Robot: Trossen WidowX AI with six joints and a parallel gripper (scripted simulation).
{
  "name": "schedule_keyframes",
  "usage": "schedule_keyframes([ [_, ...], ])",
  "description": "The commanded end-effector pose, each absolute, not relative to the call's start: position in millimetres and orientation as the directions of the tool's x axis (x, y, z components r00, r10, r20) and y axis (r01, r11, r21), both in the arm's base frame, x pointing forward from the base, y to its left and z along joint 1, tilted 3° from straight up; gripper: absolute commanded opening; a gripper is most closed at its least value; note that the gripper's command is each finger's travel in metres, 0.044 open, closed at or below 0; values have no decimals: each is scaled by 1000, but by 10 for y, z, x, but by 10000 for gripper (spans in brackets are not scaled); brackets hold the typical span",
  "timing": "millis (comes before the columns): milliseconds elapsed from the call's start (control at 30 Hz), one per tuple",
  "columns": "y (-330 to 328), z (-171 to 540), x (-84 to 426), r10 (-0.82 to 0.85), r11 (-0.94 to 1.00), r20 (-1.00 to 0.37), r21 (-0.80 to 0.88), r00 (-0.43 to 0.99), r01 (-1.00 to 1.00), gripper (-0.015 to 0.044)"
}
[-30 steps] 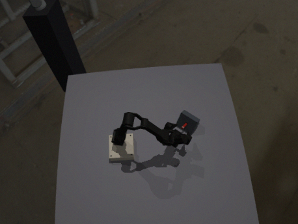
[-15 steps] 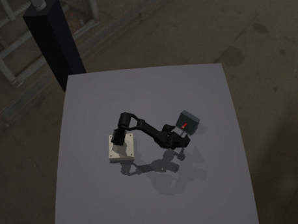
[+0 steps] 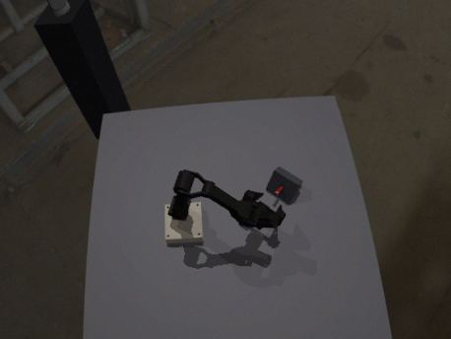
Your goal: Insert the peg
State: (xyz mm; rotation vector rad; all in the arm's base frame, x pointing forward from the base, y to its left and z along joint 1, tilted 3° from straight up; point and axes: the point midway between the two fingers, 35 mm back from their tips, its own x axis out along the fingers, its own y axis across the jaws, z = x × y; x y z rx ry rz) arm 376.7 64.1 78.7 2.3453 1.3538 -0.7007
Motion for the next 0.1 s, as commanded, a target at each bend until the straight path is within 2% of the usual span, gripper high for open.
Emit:
schedule_keyframes([
  [0, 616, 837, 3750, 706, -482, -567, 54, 424, 875, 440],
  [67, 616, 837, 3750, 706, -482, -567, 54, 424, 875, 440],
])
